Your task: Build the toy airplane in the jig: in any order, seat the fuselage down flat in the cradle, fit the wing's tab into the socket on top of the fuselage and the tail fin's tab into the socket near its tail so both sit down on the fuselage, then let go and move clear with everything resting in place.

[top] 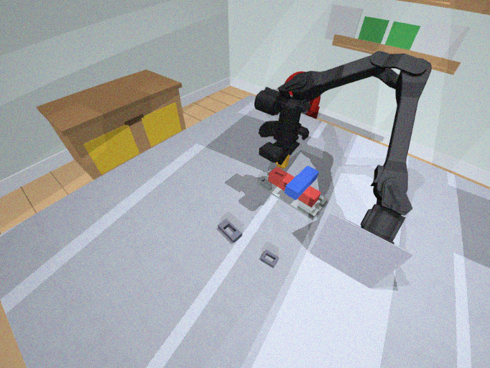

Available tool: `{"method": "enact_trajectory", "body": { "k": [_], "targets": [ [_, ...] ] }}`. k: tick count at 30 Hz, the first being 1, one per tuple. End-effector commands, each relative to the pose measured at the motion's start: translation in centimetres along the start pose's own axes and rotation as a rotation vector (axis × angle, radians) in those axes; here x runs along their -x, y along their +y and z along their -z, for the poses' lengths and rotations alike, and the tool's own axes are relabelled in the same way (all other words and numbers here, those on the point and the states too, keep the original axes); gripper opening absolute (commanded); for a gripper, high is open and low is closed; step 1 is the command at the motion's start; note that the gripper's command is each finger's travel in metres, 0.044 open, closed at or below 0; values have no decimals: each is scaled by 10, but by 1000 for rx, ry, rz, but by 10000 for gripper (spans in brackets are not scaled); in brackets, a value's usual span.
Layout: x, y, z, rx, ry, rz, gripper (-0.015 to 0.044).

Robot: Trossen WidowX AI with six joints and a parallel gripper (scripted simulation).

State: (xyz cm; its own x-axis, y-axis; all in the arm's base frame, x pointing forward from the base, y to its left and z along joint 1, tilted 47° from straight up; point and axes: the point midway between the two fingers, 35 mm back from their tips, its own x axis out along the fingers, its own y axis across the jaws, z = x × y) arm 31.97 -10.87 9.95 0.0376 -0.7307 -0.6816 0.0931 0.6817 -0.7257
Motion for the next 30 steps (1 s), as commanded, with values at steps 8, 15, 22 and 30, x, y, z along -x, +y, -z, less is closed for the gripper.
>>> {"method": "enact_trajectory", "body": {
  "k": [8,15,22,30],
  "targets": [
    [2,-2,-2,-1,-9,3,65],
    [2,-2,-2,-1,-9,3,65],
    [3,-3,-3,-1,-9,3,65],
    [-6,-3,-3,-1,-9,3,65]
  ]
}}
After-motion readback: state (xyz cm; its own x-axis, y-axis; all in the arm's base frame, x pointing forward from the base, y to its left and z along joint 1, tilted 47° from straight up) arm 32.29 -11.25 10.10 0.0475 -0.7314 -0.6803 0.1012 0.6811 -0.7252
